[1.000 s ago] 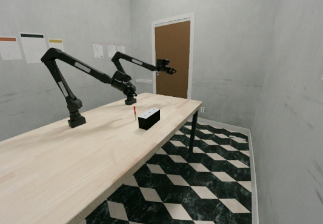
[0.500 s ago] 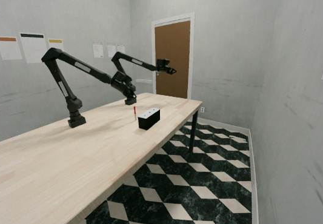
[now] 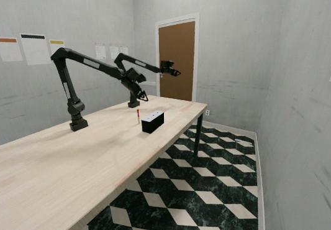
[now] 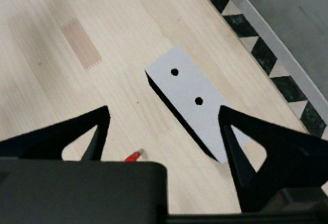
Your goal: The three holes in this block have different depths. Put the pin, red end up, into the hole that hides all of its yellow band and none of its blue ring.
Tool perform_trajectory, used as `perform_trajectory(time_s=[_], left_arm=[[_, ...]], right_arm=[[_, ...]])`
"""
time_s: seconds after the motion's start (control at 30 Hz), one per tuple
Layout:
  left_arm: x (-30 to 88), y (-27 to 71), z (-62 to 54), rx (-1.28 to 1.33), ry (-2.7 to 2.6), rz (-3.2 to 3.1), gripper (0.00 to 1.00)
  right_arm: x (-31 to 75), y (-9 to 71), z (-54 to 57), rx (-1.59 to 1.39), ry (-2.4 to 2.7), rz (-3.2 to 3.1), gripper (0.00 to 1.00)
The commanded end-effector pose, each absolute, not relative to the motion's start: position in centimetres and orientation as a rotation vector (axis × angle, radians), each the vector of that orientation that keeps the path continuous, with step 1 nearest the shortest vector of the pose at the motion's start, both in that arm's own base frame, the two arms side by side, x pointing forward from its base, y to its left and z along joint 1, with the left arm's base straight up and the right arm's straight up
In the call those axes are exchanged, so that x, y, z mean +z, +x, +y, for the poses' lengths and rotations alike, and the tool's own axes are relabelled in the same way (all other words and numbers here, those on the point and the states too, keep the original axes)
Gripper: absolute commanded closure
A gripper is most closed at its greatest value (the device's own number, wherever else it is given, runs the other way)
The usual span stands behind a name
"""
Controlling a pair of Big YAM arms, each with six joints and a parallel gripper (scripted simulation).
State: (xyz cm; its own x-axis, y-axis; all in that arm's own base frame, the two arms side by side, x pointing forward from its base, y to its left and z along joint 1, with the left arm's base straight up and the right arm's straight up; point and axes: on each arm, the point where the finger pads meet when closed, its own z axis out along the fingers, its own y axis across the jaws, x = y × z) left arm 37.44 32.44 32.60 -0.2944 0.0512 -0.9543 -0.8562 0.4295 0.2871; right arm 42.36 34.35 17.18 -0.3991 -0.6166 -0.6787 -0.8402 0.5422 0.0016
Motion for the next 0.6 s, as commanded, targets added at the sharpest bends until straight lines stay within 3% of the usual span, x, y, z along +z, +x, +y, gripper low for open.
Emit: perform_trajectory(time_s=[0.0,0.3,0.57], left_arm=[[34.3,37.6,32.6,1.060,-0.723,1.577,0.00],[34.5,37.7,32.6,1.060,-0.723,1.573,0.00],[34.5,37.7,32.6,1.060,-0.723,1.573,0.00]], right_arm=[[18.9,48.1,34.6,0.407,-1.242,2.182,0.00],[19.2,49.9,34.2,0.395,-1.224,2.222,0.00],[23.8,47.7,43.6,0.467,-1.253,2.068,0.00]])
